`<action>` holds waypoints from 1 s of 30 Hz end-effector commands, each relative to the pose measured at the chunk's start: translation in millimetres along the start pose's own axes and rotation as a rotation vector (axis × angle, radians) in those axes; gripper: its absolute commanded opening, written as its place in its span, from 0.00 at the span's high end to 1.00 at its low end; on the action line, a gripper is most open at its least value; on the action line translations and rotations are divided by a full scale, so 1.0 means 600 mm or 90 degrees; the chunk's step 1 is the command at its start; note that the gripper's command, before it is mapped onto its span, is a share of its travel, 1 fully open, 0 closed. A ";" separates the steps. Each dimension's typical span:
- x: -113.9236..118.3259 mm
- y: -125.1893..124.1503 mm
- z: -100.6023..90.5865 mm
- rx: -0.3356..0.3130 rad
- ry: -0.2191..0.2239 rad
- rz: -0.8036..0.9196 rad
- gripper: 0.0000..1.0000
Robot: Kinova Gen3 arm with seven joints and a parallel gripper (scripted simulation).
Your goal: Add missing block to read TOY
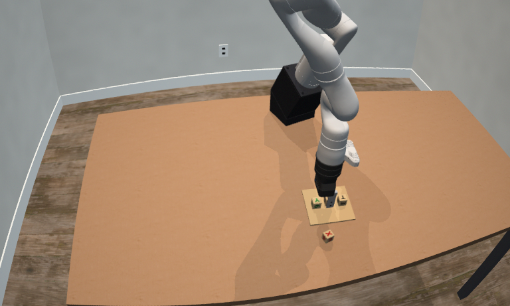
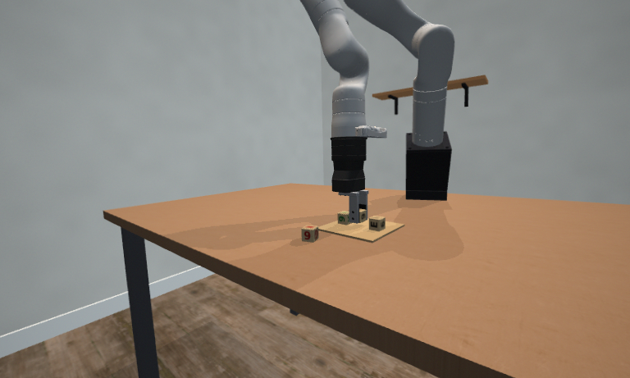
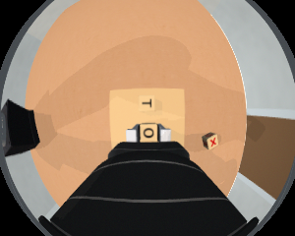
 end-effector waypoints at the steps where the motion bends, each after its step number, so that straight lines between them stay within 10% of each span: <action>1: -0.003 -0.006 0.006 0.006 -0.003 0.001 0.51; 30: -0.003 -0.006 0.010 0.006 -0.003 0.001 0.51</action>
Point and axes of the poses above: the point where the finger pads meet when closed, its own z axis out along the fingers, its own x axis across the jaws, y = z × x, the point moved 1 cm from there along -z, back along the fingers, and after that the axes turned 13 degrees about -z, right-handed, at the moved point
